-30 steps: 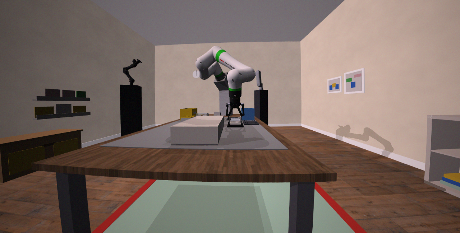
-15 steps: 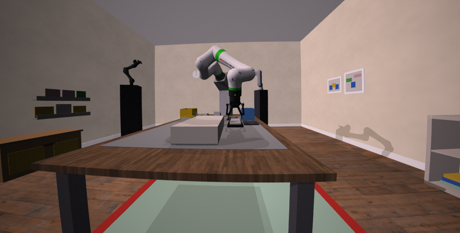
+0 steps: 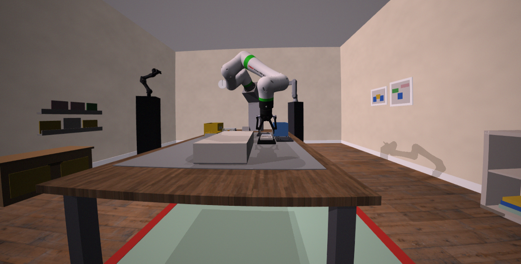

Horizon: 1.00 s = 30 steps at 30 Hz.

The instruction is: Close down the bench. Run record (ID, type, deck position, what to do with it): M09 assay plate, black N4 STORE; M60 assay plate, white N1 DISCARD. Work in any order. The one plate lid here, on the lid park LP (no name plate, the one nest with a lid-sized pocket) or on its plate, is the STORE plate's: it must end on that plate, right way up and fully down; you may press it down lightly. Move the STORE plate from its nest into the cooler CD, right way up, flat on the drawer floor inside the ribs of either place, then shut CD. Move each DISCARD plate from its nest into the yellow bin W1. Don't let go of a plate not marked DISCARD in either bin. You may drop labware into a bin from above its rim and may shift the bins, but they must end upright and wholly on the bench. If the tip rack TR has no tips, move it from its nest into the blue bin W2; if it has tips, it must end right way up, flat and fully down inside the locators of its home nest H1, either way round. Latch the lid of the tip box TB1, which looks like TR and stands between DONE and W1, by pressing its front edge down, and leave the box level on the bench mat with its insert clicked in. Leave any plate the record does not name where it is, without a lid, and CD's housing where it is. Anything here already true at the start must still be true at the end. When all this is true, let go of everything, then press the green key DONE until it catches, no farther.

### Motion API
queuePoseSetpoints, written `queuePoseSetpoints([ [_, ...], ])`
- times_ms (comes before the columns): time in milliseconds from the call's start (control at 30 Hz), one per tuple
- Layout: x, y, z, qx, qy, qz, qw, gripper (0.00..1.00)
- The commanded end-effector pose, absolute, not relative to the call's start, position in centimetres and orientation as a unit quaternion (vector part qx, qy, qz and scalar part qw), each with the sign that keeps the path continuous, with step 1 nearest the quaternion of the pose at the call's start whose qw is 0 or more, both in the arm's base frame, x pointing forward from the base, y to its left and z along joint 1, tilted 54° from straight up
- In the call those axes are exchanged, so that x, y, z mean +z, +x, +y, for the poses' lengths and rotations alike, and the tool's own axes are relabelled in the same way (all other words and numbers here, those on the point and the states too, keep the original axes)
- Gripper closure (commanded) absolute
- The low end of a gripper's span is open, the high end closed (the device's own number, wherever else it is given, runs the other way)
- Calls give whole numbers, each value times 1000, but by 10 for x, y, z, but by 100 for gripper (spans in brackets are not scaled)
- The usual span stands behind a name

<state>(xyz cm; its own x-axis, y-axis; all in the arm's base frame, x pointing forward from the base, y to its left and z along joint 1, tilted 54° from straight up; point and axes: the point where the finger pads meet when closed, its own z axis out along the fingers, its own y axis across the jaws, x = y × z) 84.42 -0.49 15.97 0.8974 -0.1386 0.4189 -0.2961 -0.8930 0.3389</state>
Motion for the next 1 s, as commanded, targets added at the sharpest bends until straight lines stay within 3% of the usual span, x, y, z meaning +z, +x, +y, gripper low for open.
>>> queuePoseSetpoints([
  [0,162,842,-3,196,953,-114,201,100],
  [967,182,818,12,196,953,-114,201,100],
])
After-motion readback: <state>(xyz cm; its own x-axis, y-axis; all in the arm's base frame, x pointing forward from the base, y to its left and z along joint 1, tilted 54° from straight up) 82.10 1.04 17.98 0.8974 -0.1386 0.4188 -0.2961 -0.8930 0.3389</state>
